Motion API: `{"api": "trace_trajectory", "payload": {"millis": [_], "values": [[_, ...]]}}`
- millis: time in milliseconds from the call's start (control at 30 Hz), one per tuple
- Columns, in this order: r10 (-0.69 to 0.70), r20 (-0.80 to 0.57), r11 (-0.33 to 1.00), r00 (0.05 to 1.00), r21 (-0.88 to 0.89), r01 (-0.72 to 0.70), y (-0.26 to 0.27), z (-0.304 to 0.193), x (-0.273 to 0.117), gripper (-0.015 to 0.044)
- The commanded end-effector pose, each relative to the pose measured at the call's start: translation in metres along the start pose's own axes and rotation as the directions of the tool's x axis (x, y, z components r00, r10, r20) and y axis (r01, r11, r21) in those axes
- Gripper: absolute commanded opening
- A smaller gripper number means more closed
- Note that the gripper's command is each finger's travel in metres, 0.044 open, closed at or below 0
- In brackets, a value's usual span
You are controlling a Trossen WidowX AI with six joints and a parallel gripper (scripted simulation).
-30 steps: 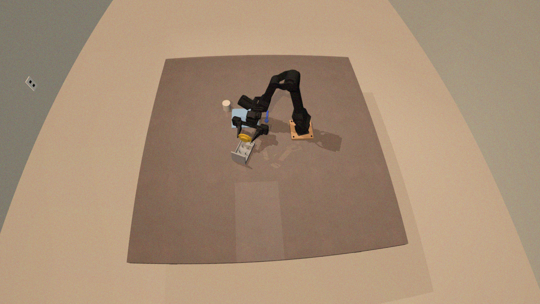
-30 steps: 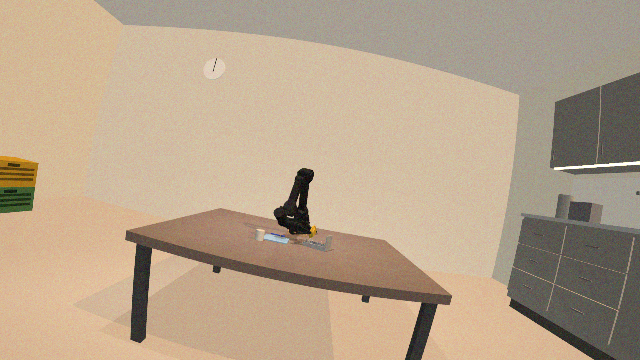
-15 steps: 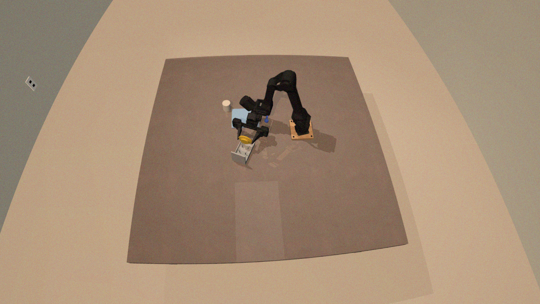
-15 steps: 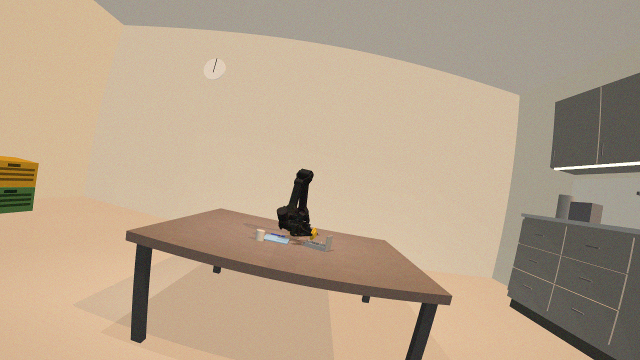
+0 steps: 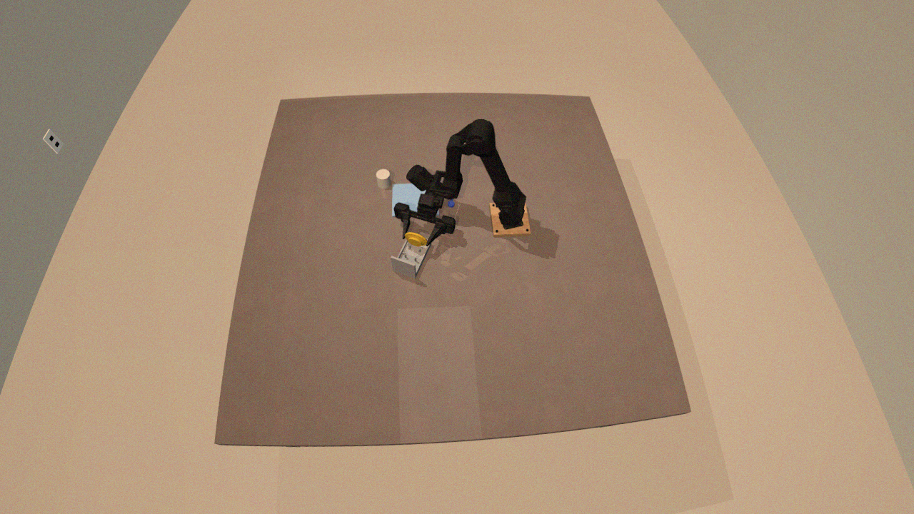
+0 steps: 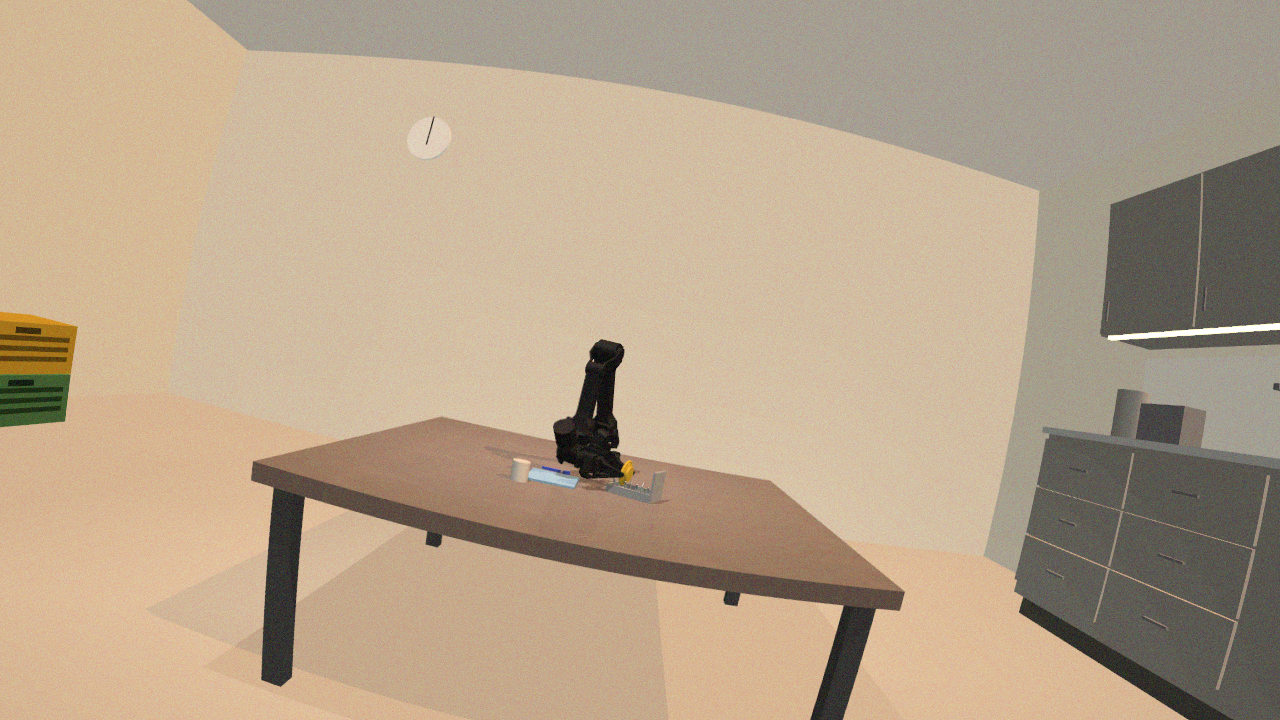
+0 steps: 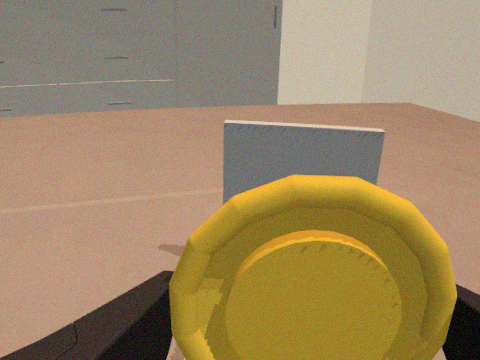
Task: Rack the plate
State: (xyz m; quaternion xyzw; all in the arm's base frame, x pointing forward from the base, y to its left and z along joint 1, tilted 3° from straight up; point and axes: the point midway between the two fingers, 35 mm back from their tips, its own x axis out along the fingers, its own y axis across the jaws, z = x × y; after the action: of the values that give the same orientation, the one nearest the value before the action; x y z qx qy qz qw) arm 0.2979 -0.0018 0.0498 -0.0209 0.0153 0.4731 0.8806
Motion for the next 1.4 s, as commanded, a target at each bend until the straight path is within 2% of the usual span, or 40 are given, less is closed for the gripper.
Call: {"api": "trace_trajectory", "payload": {"millis": [0,500,767,1100,1367], "values": [[0.0,0.0,1.0,1.0,0.002,0.0,0.0,0.0,0.0,0.0],[0.0,0.0,1.0,1.0,0.0,0.0,0.0,0.0,0.0,0.0394],[-0.001,0.001,1.0,1.0,0.0,0.001,-0.001,0.002,0.0,0.04],[-0.018,0.055,1.0,0.998,-0.021,0.019,-0.01,0.105,-0.01,0.04],[-0.017,0.059,1.0,0.998,-0.024,0.018,-0.014,0.114,-0.011,0.04]]}}
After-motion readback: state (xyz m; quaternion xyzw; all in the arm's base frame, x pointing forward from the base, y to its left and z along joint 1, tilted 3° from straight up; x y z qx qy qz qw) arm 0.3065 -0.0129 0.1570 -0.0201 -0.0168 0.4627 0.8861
